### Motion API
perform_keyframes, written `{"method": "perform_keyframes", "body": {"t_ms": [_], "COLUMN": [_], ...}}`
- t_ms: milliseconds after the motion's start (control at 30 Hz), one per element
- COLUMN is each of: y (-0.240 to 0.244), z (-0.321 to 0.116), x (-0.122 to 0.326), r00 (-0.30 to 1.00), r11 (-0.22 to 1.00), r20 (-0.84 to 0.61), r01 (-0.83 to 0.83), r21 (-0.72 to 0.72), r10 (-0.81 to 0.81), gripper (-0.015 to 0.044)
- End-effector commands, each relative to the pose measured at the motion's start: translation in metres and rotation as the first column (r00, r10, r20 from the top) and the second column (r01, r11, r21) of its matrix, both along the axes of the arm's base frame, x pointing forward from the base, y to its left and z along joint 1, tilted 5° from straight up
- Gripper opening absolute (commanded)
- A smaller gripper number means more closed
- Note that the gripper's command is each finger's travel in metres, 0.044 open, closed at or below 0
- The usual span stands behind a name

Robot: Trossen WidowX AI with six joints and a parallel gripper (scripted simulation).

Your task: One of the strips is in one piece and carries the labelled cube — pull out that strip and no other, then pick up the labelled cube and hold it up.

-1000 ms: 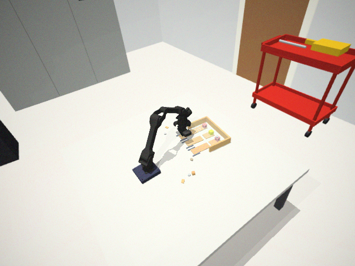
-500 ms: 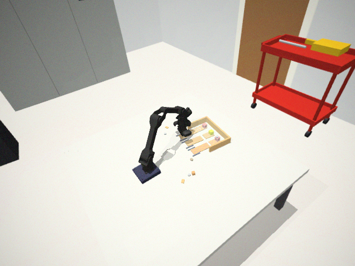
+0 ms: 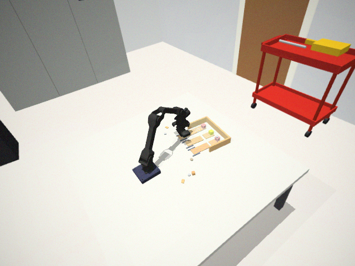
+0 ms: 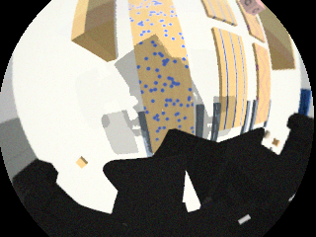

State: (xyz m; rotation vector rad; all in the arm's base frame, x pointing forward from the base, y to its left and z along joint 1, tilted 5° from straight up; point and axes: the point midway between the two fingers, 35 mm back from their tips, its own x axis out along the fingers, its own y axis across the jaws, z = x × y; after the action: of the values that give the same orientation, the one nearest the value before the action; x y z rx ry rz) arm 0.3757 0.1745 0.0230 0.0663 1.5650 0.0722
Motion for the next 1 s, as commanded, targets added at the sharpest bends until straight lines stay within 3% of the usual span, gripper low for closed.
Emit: {"method": "perform_keyframes", "body": {"t_ms": [0,967], "y": [0.001,0.002], "z": [-0.004,-0.006], "x": [-0.011,-0.055], "r00": [1.000,1.000], "r11": [1.000,1.000], "r20": [-0.015,-0.018], "r01": [0.000,0.000], "r21": [-0.003,-0.003], "r10": [0.000,0.000], "gripper": [0.0000,0.0000]}}
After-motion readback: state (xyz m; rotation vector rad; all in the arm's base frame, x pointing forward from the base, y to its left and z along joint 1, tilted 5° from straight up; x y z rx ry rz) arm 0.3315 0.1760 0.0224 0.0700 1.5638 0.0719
